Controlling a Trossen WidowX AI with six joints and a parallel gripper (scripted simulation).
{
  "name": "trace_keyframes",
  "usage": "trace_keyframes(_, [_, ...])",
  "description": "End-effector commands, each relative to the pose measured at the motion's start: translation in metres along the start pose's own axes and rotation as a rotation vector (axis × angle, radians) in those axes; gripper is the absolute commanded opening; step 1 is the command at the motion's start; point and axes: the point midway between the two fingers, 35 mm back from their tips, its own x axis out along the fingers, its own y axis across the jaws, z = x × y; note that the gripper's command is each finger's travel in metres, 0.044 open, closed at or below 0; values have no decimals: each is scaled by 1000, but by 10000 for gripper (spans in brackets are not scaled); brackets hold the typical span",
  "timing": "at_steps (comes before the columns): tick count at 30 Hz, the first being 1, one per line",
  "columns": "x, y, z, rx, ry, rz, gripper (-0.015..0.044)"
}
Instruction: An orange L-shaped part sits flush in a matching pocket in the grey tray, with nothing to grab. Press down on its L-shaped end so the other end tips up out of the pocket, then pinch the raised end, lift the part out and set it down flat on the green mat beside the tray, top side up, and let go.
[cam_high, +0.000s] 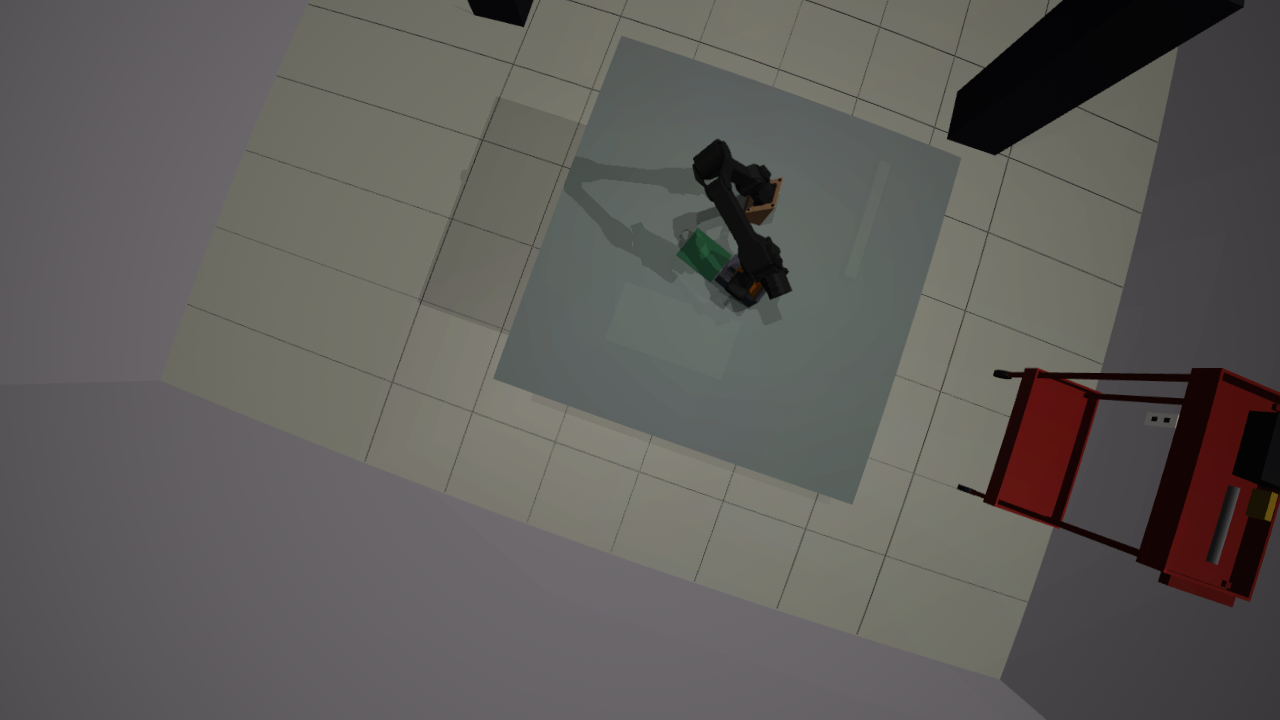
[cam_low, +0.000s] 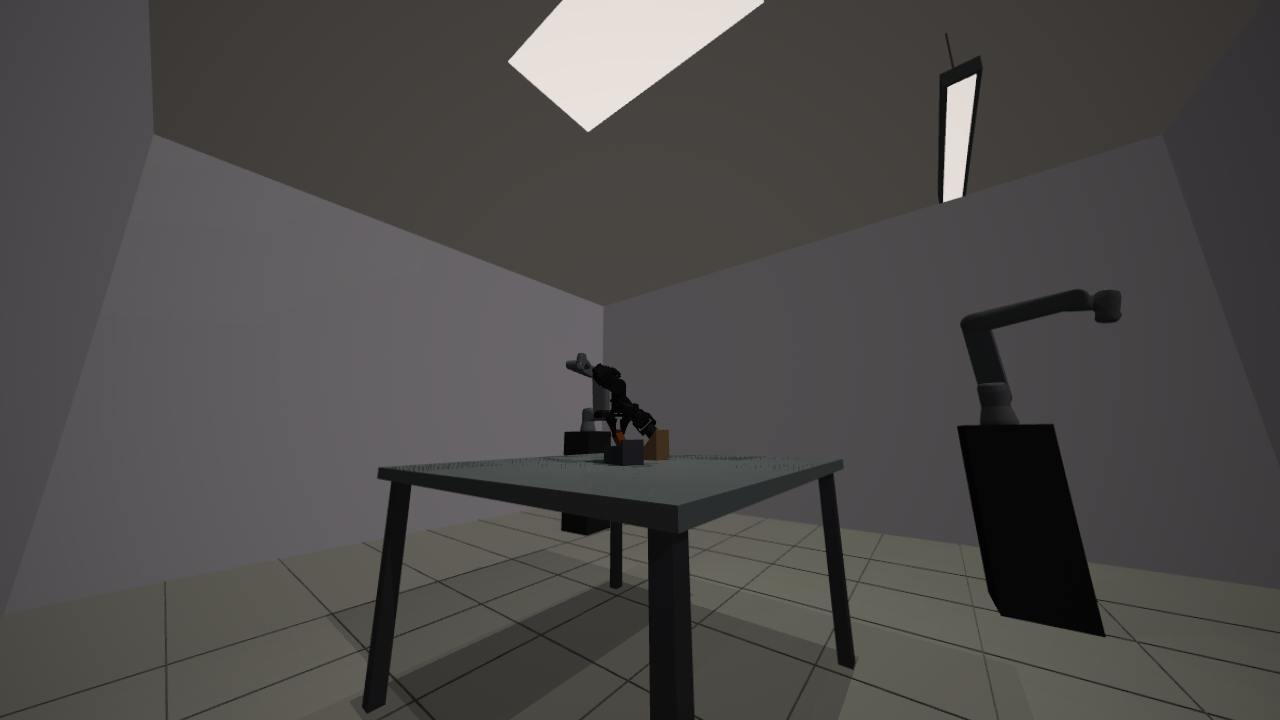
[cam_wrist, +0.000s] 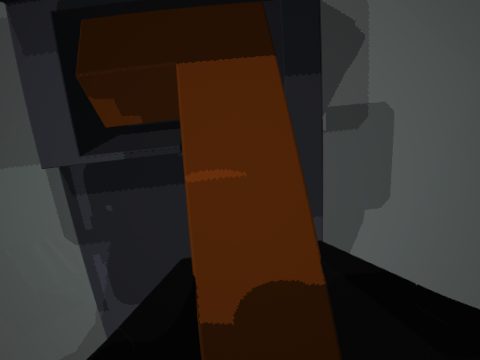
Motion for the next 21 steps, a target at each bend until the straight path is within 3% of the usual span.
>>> trace_keyframes(1, [-9,0,2,5,-12,-2,0])
trace_keyframes(21, [-40,0,2,4,-12,-2,0])
